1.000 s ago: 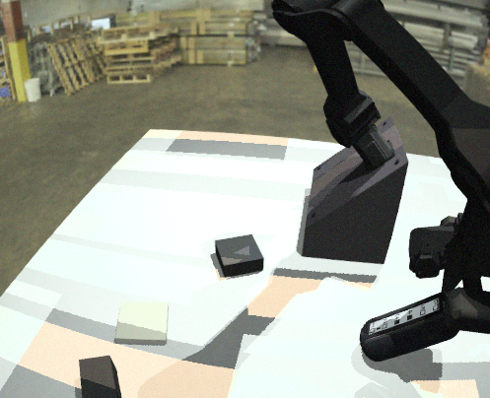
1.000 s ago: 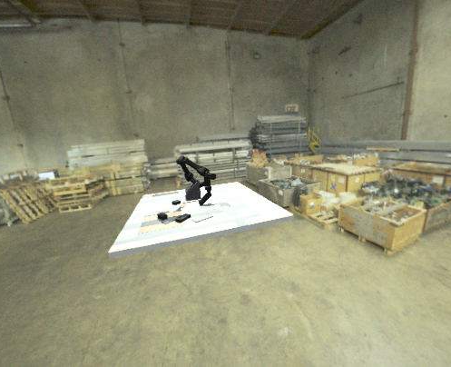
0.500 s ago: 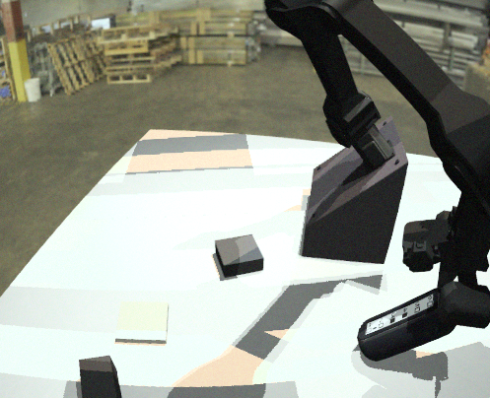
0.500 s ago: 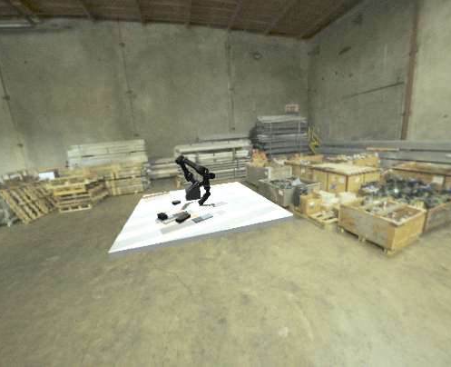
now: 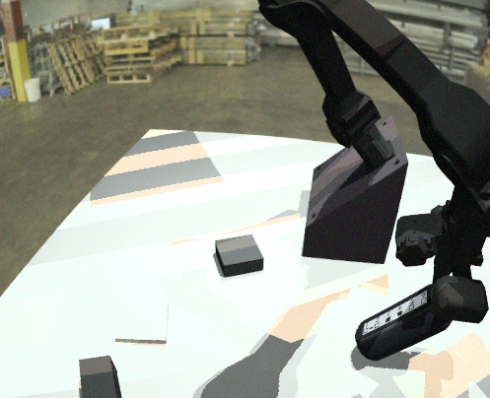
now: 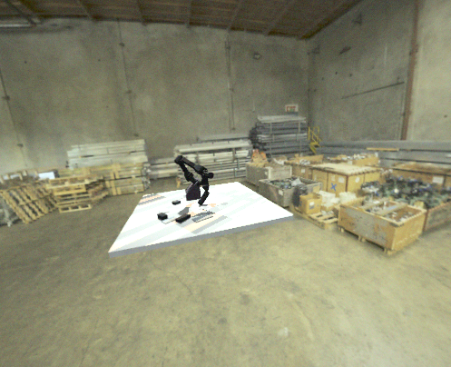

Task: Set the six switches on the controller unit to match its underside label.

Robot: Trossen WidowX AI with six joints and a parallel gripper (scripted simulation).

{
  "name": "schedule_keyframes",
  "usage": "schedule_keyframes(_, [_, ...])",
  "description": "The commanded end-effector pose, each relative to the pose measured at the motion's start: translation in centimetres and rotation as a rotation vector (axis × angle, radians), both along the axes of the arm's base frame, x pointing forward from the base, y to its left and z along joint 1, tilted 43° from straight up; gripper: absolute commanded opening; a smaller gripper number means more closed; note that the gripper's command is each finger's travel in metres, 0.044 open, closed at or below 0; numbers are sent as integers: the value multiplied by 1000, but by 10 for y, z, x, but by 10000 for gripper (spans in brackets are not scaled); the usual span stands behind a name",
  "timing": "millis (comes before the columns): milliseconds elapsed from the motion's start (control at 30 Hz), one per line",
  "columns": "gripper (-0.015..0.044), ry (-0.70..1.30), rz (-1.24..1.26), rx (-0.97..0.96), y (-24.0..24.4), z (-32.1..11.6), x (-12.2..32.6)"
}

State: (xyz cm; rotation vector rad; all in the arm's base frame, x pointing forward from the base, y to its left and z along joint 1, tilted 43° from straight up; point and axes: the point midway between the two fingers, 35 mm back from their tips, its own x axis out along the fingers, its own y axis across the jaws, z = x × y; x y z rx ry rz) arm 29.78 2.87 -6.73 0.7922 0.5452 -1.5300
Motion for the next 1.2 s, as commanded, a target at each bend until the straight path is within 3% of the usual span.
schedule_keyframes(0, [336,6,2,-17,-6,5,-1])
schedule_keyframes(1167, [337,6,2,-18,-20,29,-6])
